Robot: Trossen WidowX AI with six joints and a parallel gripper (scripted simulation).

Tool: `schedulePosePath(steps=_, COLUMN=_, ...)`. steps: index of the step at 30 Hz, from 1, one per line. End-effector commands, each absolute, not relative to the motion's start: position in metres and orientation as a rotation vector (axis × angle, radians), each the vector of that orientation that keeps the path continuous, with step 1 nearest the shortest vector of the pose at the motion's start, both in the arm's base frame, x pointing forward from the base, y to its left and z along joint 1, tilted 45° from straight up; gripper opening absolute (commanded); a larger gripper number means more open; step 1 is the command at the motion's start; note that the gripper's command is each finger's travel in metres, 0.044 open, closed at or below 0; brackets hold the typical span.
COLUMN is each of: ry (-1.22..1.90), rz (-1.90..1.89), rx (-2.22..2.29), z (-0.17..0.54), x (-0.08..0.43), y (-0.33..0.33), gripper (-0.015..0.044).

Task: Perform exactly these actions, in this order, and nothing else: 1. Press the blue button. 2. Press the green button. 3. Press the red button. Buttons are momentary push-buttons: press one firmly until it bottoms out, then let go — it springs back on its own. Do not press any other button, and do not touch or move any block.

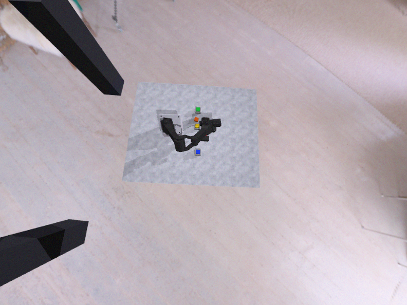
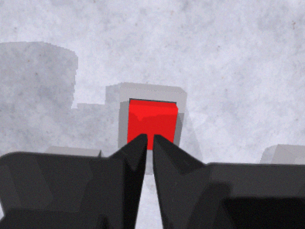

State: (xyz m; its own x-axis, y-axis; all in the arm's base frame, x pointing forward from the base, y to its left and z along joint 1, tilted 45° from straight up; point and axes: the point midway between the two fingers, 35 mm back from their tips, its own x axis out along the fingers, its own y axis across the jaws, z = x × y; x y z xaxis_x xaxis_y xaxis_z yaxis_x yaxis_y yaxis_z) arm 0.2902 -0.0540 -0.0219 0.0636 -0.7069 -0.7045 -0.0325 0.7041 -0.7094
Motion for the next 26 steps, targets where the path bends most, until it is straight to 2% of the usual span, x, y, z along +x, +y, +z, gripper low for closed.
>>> schedulePosePath(steps=1, ry=1.420, rz=-0.569, rx=-0.647, z=-0.010, x=0.292, y=-0.044, gripper=0.0020)
schedulePosePath(steps=2, ry=1.420, rz=-0.569, rx=-0.647, z=-0.010, x=0.292, y=-0.044, gripper=0.0020)
schedulePosePath(steps=4, ry=1.422, rz=-0.561, rx=-0.645, z=-0.016, x=0.293, y=-0.033, gripper=0.0072)
schedulePosePath(steps=11, ry=1.435, rz=-0.522, rx=-0.633, z=-0.070, x=0.284, y=0.071, gripper=0.0256)
schedulePosePath(steps=16, ry=1.432, rz=-0.534, rx=-0.627, z=-0.109, x=0.259, y=0.136, gripper=0.0387)
schedulePosePath(steps=19, ry=1.425, rz=-0.553, rx=-0.631, z=-0.129, x=0.239, y=0.163, gripper=0.0400)
schedulePosePath(steps=26, ry=1.424, rz=-0.554, rx=-0.631, z=-0.130, x=0.238, y=0.165, gripper=0.0400)
